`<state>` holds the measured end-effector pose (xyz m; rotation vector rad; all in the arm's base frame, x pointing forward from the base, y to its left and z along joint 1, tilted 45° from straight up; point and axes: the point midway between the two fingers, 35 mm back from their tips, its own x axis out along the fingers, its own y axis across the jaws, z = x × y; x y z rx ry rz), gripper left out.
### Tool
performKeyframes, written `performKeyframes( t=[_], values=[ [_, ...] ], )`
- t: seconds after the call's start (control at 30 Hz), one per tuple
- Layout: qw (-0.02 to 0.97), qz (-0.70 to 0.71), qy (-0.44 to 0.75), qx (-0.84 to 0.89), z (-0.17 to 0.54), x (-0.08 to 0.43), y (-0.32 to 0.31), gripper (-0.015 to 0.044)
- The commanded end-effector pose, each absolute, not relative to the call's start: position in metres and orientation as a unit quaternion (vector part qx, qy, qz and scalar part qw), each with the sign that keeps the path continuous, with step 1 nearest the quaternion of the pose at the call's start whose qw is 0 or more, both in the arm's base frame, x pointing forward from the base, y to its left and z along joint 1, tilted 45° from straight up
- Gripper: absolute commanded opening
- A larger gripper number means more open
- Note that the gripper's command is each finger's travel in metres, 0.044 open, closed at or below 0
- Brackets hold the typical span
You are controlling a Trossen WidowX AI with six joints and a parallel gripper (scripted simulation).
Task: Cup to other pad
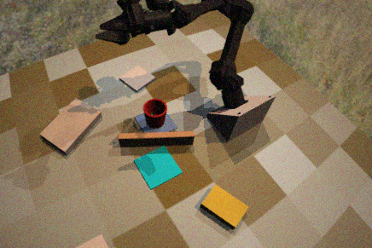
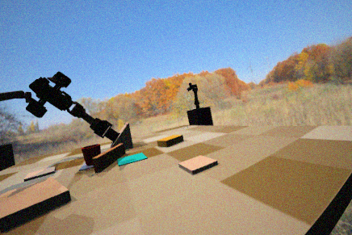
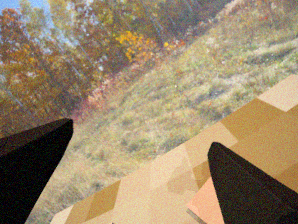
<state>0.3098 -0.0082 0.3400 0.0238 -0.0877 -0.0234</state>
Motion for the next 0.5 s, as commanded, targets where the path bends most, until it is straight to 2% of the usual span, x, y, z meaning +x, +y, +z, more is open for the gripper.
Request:
performKeyframes(
  t=[0.0, 0.1, 0.27, 0.3, 0.47],
  values=[
    [0.999, -0.013, -0.039, 0.01, 0.338, 0.311, -0.008, 0.0374],
    [0.999, -0.028, 0.041, -0.019, 0.304, 0.323, -0.007, 0.0295],
    [0.931, -0.041, 0.325, -0.16, 0.189, 0.323, -0.001, 0.0164],
    [0.903, -0.037, 0.381, -0.194, 0.169, 0.315, 0.0, 0.0148],
    [0.701, 0.009, 0.603, -0.38, 0.111, 0.259, -0.009, 0.0148]
  ],
)
